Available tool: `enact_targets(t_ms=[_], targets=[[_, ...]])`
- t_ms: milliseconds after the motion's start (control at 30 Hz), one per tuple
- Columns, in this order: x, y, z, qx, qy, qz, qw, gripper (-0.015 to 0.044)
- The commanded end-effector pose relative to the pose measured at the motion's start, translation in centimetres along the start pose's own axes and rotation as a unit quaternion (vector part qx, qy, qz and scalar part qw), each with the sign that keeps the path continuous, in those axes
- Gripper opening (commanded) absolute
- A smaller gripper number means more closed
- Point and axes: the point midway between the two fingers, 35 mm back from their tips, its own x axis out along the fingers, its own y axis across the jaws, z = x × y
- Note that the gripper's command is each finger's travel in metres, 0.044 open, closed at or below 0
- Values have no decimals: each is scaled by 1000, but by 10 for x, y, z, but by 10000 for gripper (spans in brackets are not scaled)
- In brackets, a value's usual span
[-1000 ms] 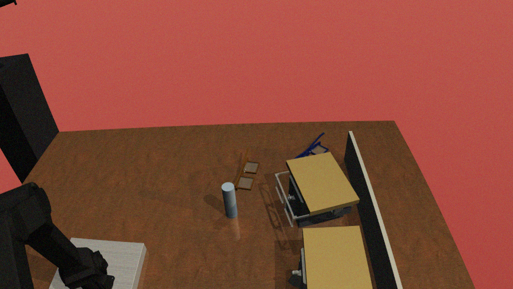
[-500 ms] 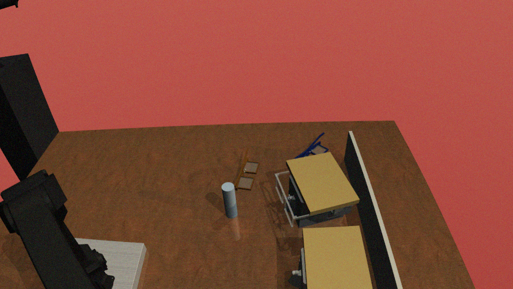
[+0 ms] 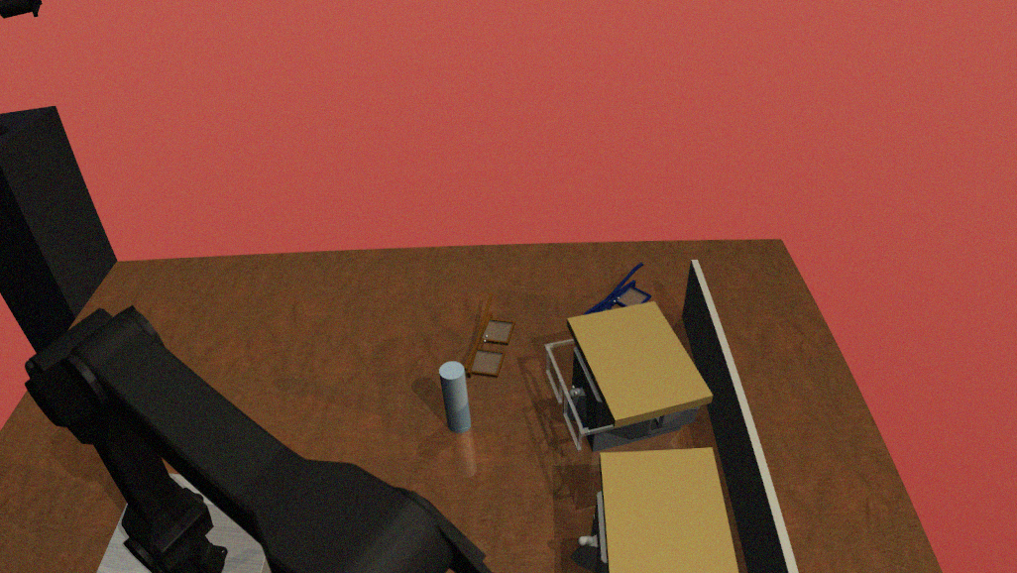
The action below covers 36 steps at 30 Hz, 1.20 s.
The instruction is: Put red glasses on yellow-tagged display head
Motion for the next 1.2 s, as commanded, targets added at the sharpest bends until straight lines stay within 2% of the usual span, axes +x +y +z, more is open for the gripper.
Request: enact_targets(t_ms=[0, 600, 1167], targets=[[-7, 19, -2, 27, -9, -9, 1000, 0], [-32, 107, -20, 157, -58, -28, 985, 0], [-55, 181, -58, 279, -117, -9, 953, 0]])
